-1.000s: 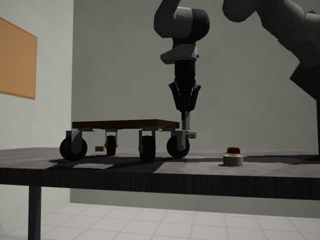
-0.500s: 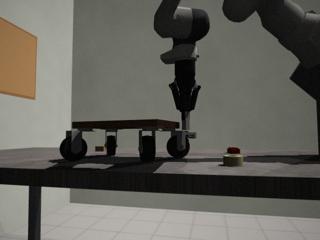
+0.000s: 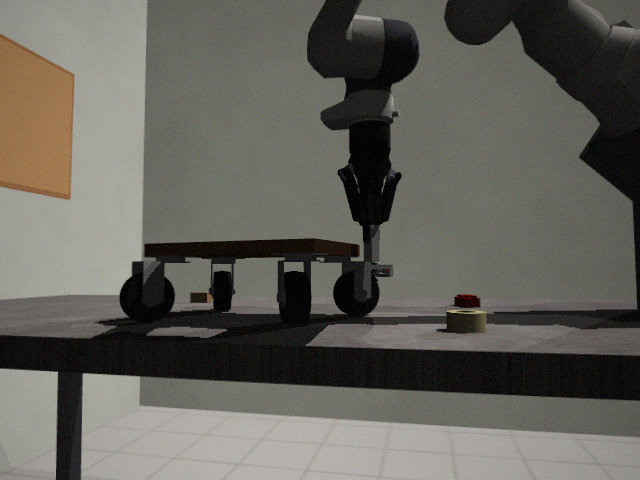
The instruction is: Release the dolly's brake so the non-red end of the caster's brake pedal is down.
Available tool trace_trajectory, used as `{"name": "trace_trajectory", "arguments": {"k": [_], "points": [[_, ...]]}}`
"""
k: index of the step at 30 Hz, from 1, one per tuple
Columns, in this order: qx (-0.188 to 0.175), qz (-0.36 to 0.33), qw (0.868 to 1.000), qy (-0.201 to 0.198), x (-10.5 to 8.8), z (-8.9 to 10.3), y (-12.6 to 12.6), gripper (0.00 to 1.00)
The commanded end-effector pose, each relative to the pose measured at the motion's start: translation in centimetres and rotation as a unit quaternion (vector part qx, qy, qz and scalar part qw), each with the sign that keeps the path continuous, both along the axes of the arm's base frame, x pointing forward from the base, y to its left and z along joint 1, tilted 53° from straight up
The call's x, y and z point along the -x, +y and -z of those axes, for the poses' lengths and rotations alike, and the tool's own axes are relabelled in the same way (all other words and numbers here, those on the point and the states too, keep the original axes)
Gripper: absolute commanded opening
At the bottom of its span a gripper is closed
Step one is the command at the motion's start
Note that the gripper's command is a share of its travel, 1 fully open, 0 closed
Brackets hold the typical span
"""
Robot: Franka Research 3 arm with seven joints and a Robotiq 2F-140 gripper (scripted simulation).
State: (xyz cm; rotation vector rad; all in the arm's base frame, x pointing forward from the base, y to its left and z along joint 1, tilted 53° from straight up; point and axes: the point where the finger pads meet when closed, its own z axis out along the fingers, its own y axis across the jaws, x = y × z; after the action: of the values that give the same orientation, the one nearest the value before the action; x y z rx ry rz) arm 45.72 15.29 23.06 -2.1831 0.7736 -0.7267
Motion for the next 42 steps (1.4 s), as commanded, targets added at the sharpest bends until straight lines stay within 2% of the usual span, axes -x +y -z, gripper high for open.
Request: {"name": "trace_trajectory", "arguments": {"k": [1,18,42], "points": [[0.001,-0.001,1.000,-0.002,-0.2,0.0,0.1,0.00],[0.001,-0.001,1.000,-0.002,-0.2,0.0,0.1,0.00],[0.001,-0.001,1.000,-0.002,4.2,-3.8,-2.6,0.00]]}}
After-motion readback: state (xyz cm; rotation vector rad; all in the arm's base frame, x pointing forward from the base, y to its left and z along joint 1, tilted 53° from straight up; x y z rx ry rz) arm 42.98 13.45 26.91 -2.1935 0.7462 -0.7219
